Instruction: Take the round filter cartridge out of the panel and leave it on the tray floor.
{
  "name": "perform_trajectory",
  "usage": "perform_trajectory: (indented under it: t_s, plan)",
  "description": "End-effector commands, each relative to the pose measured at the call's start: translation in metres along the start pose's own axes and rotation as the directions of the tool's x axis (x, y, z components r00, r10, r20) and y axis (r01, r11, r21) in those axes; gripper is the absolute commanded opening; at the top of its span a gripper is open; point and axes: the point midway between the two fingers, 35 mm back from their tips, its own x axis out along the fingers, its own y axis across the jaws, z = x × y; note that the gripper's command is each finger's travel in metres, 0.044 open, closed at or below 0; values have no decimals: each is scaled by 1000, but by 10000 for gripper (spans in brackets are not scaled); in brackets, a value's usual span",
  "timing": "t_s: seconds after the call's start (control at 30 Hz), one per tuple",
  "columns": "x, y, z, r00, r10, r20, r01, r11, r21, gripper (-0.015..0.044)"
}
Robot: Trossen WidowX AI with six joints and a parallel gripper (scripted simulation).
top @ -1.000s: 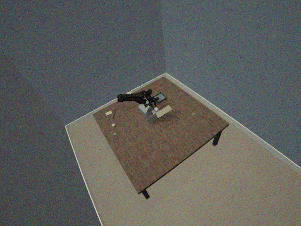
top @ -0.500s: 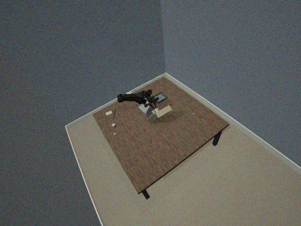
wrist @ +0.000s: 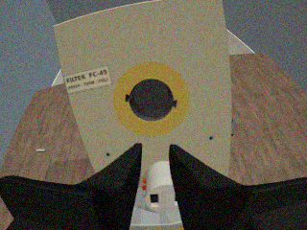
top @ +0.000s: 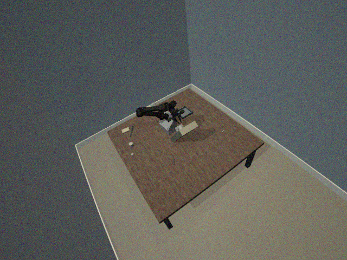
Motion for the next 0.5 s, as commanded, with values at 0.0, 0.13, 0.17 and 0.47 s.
perform_trajectory:
  t_s: [0.0,0.13,0.17,0.47]
  plan:
    - [-3,4,23,1000,-3,0,3,1000,1,97]
    - [-11,8,35,1000,0,-3,0,1000,3,175]
    - [-17,10,42,1000,1,-4,-1,1000,4,202]
    - [-48,17,75,1000,3,2,-3,1000,8,438]
